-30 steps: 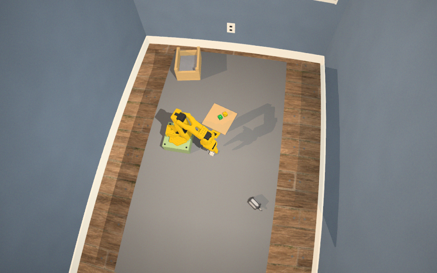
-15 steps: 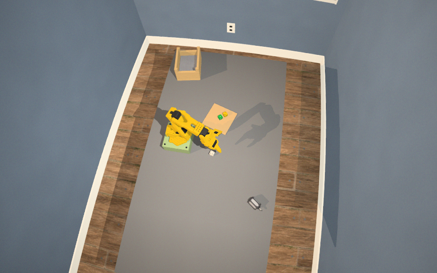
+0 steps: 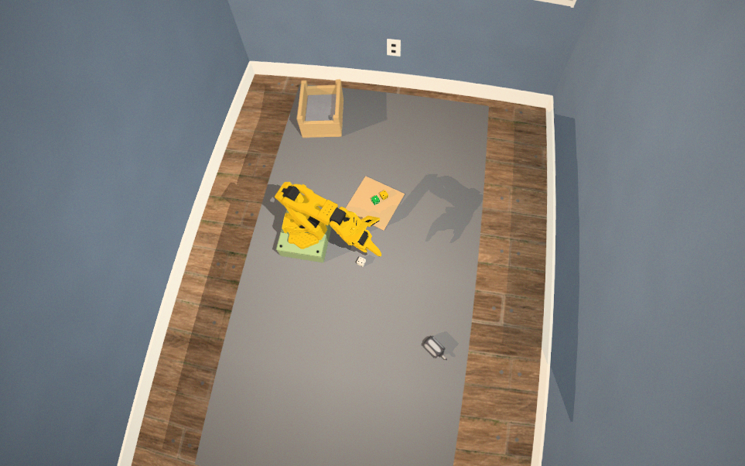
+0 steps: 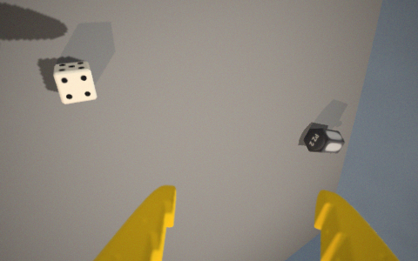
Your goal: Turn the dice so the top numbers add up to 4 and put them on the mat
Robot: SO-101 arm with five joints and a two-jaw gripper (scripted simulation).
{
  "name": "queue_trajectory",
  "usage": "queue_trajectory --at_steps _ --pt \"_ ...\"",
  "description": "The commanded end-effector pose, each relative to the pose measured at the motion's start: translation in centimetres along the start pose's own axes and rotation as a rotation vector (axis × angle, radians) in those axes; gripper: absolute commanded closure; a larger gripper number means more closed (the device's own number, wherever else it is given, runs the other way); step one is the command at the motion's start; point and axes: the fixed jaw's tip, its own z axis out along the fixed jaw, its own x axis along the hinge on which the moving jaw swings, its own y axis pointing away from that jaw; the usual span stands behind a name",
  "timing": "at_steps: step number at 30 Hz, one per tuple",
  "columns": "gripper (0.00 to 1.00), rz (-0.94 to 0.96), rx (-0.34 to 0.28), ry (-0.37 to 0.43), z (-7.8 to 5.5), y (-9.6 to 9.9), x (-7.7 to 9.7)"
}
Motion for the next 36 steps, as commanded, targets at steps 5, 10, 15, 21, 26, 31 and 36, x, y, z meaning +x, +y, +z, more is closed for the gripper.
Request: queue_trajectory --at_steps 5,10,15,21,26,31,36 --pt "0.72 0.020 0.030 0.003 -0.52 -0.48 0.16" --pt "0.72 0.035 0.026 0.003 -0.51 -0.50 0.13" --pt "0.72 0.082 0.015 0.001 -0.50 -0.54 0.05" --pt "0.72 0.146 -0.001 0.000 -0.47 -0.60 -0.06" --pt "0.72 0.263 -0.029 0.001 -0.40 -0.72 -0.27" --pt "0.72 0.415 -0.066 0.008 -0.30 -0.89 -0.55" --pt "0.72 0.520 -0.091 0.016 -0.21 -1.00 -0.73"
